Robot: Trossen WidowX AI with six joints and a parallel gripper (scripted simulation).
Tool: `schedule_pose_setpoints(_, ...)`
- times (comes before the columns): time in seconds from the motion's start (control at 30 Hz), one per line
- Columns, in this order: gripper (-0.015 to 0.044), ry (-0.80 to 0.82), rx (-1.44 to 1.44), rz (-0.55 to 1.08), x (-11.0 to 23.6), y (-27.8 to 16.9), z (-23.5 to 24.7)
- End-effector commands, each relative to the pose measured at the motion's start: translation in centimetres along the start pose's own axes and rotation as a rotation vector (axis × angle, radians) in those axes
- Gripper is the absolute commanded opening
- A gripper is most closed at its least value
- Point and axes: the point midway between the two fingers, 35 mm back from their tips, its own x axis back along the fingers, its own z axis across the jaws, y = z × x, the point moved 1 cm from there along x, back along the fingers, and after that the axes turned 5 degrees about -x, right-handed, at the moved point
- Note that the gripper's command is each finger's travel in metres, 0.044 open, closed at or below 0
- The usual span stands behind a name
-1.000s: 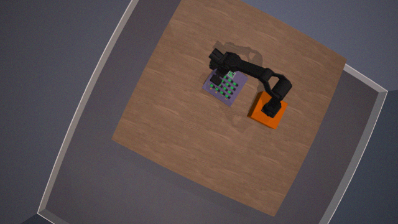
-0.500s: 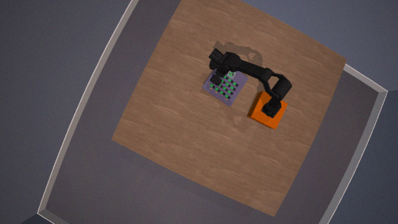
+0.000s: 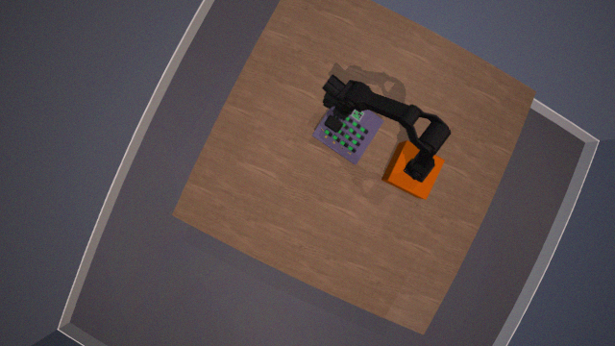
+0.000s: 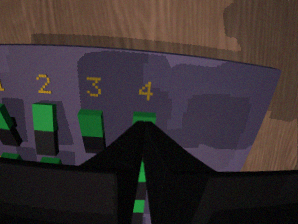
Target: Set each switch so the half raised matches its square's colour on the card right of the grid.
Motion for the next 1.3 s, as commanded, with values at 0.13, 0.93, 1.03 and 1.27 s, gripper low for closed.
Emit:
schedule_pose_setpoints(0.13,0.0,0.0,0.003,-0.002,-0.1,0.0,0.0)
schedule_pose_setpoints(0.93,0.0,0.007,0.002,-0.022,6.3,-5.2,5.2)
schedule_pose_setpoints(1.03,0.0,0.009,0.002,-0.019,6.1,-9.0,7.7)
schedule_pose_setpoints(1.27,0.0,0.011,0.002,-0.02,5.6,-10.9,8.7)
